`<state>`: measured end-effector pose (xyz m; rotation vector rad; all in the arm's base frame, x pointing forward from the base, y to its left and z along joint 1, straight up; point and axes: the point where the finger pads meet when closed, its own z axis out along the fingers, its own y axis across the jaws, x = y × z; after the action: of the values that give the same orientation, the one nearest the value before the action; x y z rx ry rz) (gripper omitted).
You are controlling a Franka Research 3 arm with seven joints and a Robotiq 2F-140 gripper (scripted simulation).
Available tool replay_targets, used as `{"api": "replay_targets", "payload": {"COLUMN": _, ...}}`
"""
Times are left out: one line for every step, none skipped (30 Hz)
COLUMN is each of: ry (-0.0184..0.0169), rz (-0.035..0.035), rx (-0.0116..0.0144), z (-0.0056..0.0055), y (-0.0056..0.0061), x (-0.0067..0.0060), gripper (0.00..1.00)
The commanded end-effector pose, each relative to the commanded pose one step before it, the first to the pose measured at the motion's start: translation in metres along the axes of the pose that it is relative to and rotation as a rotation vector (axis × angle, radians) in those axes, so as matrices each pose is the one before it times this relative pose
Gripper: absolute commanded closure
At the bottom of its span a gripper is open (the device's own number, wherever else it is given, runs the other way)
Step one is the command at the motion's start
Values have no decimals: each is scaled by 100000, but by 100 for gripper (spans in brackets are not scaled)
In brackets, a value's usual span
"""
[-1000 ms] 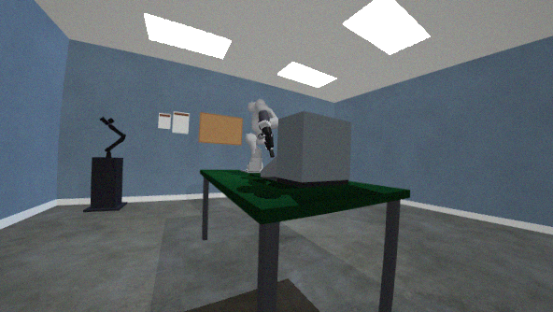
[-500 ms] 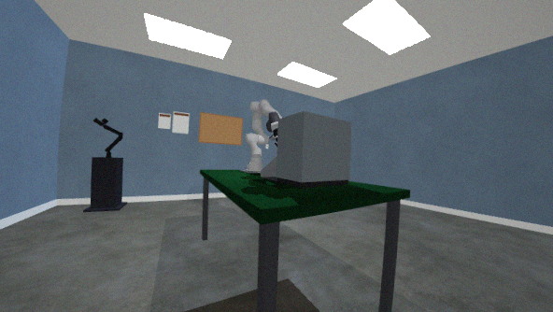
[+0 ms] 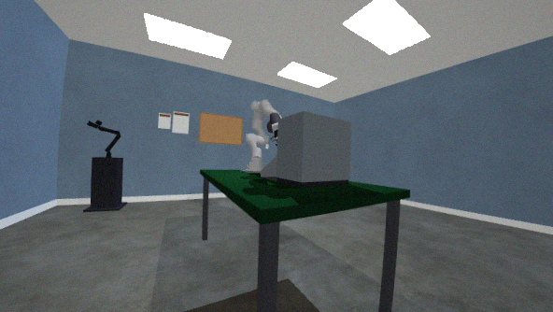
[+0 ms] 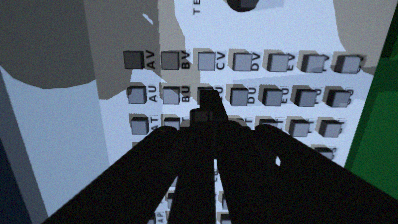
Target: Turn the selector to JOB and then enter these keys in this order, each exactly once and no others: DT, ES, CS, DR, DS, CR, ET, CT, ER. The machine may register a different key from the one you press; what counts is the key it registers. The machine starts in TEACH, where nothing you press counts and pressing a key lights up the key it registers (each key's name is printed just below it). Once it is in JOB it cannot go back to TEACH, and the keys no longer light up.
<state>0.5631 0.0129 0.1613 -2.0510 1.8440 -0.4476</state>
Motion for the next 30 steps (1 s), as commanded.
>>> {"api": "replay_targets", "payload": {"ry": 733, "rz": 2979, "rx": 409, "z": 566, "y": -164, "x": 93, "gripper": 90}}
{"api": "replay_targets", "payload": {"ry": -1, "rz": 0, "rx": 0, "z": 143, "y": 0, "x": 0, "gripper": 90}}
{"api": "replay_targets", "payload": {"ry": 1, "rz": 0, "rx": 0, "z": 126, "y": 0, "x": 0, "gripper": 90}}
{"api": "replay_targets", "payload": {"ry": 0, "rz": 0, "rx": 0, "z": 107, "y": 0, "x": 0, "gripper": 90}}
{"api": "replay_targets", "payload": {"ry": 0, "rz": 0, "rx": 0, "z": 85, "y": 0, "x": 0, "gripper": 90}}
{"api": "replay_targets", "payload": {"ry": 0, "rz": 0, "rx": 0, "z": 64, "y": 0, "x": 0, "gripper": 90}}
{"api": "replay_targets", "payload": {"ry": 0, "rz": 0, "rx": 0, "z": 43, "y": 0, "x": 0, "gripper": 90}}
{"api": "replay_targets", "payload": {"ry": 0, "rz": 0, "rx": 0, "z": 24, "y": 0, "x": 0, "gripper": 90}}
{"api": "replay_targets", "payload": {"ry": 0, "rz": 0, "rx": 0, "z": 10, "y": 0, "x": 0, "gripper": 90}}
{"api": "replay_targets", "payload": {"ry": 0, "rz": 0, "rx": 0, "z": 0, "y": 0, "x": 0, "gripper": 90}}
{"api": "replay_targets", "payload": {"ry": 0, "rz": 0, "rx": 0, "z": 0, "y": 0, "x": 0, "gripper": 90}}
{"api": "replay_targets", "payload": {"ry": 0, "rz": 0, "rx": 0, "z": 1, "y": 0, "x": 0, "gripper": 90}}
{"api": "replay_targets", "payload": {"ry": 0, "rz": 0, "rx": 0, "z": 0, "y": 0, "x": 0, "gripper": 90}}
{"api": "replay_targets", "payload": {"ry": 0, "rz": 0, "rx": 0, "z": 0, "y": 0, "x": 0, "gripper": 90}}
{"api": "replay_targets", "payload": {"ry": 0, "rz": 0, "rx": 0, "z": 0, "y": 0, "x": 0, "gripper": 90}}
{"api": "replay_targets", "payload": {"ry": 0, "rz": 0, "rx": 0, "z": 0, "y": 0, "x": 0, "gripper": 90}}
{"api": "replay_targets", "payload": {"ry": 0, "rz": 0, "rx": 0, "z": 0, "y": 0, "x": 0, "gripper": 90}}
{"api": "replay_targets", "payload": {"ry": 0, "rz": 0, "rx": 0, "z": 0, "y": 0, "x": 0, "gripper": 90}}
{"api": "replay_targets", "payload": {"ry": 0, "rz": 0, "rx": 0, "z": 0, "y": 0, "x": 0, "gripper": 90}}
{"api": "replay_targets", "payload": {"ry": 0, "rz": 0, "rx": 0, "z": 0, "y": 0, "x": 0, "gripper": 90}}
{"api": "replay_targets", "payload": {"ry": 0, "rz": 0, "rx": 0, "z": 0, "y": 0, "x": 0, "gripper": 90}}
{"api": "replay_targets", "payload": {"ry": 0, "rz": 0, "rx": 0, "z": 0, "y": 0, "x": 0, "gripper": 90}}
{"api": "replay_targets", "payload": {"ry": 0, "rz": 0, "rx": 0, "z": 0, "y": 0, "x": 0, "gripper": 90}}
{"api": "replay_targets", "payload": {"ry": 0, "rz": 0, "rx": 0, "z": 0, "y": 0, "x": 0, "gripper": 90}}
{"api": "replay_targets", "payload": {"ry": 0, "rz": 0, "rx": 0, "z": 0, "y": 0, "x": 0, "gripper": 90}}
{"api": "replay_targets", "payload": {"ry": 0, "rz": 0, "rx": 0, "z": 1, "y": 0, "x": 0, "gripper": 90}}
{"api": "replay_targets", "payload": {"ry": 0, "rz": 0, "rx": 0, "z": 0, "y": 0, "x": 0, "gripper": 90}}
{"api": "replay_targets", "payload": {"ry": 0, "rz": 0, "rx": 0, "z": 0, "y": 0, "x": 0, "gripper": 90}}
{"api": "replay_targets", "payload": {"ry": 0, "rz": 0, "rx": 0, "z": 2, "y": 0, "x": 0, "gripper": 90}}
{"api": "replay_targets", "payload": {"ry": 0, "rz": 0, "rx": 0, "z": 3, "y": 0, "x": 0, "gripper": 90}}
